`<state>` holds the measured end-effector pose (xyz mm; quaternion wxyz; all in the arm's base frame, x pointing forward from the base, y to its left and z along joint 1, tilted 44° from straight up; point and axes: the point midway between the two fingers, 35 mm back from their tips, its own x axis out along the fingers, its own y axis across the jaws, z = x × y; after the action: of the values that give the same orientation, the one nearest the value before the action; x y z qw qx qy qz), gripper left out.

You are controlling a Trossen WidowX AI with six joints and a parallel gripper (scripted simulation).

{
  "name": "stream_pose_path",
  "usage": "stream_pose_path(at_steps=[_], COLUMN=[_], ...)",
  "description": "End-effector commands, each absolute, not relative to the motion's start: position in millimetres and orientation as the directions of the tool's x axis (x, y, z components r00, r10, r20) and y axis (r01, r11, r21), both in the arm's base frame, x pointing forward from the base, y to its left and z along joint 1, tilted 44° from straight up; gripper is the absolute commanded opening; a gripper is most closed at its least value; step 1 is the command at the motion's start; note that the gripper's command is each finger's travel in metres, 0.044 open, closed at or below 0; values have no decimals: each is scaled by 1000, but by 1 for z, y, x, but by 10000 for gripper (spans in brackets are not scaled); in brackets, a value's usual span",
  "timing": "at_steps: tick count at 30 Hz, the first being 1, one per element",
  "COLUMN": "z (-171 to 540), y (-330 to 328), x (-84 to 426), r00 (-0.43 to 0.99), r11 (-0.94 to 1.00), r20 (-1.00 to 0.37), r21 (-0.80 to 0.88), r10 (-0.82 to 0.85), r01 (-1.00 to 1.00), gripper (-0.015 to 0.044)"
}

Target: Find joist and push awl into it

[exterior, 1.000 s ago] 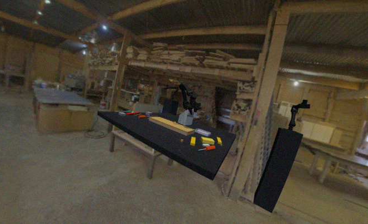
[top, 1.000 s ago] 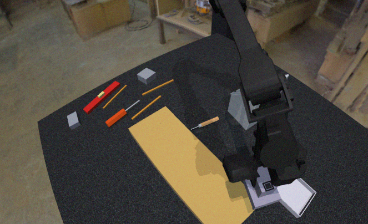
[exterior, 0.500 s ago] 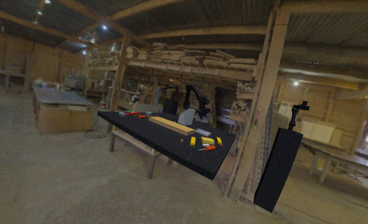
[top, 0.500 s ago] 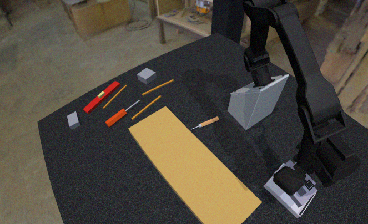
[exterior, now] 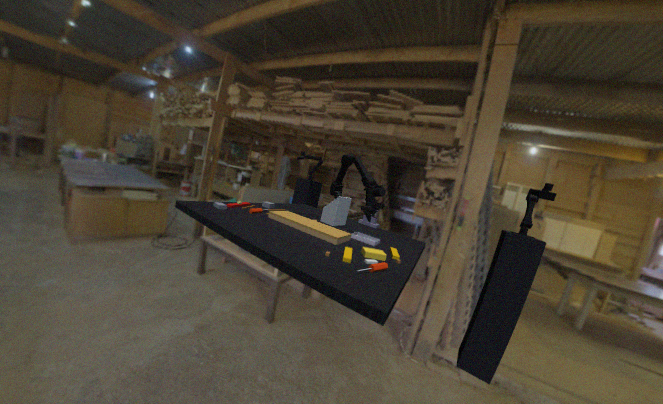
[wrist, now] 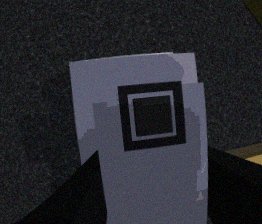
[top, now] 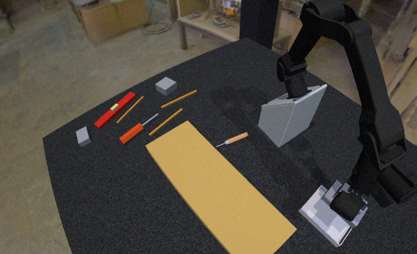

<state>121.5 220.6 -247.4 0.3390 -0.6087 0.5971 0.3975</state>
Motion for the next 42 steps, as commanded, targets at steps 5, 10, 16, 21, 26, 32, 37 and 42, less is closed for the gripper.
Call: stream_pose_path(at_steps=[5,10,16,21,26,32,37,42], z=[-261,-269,-279,-287,-295,-303,-308,-312], y=[212,205,196,189,181,171,167,163], x=[121,122,122,122,122,121,121,121], r00=[-31,-31,-31,-31,-31,-30,-30,-30], r11=[-64,-64,-64,-64,-64,-64,-64,-63], r20=[-891,-891,-891,-890,-890,-890,-890,-890], r21=[68,67,67,67,67,67,66,66], r10=[-453,-454,-454,-454,-455,-455,-455,-456], r01=[-996,-996,-996,-996,-996,-996,-996,-996], gripper=[0,0,0,0,0,0,0,0])
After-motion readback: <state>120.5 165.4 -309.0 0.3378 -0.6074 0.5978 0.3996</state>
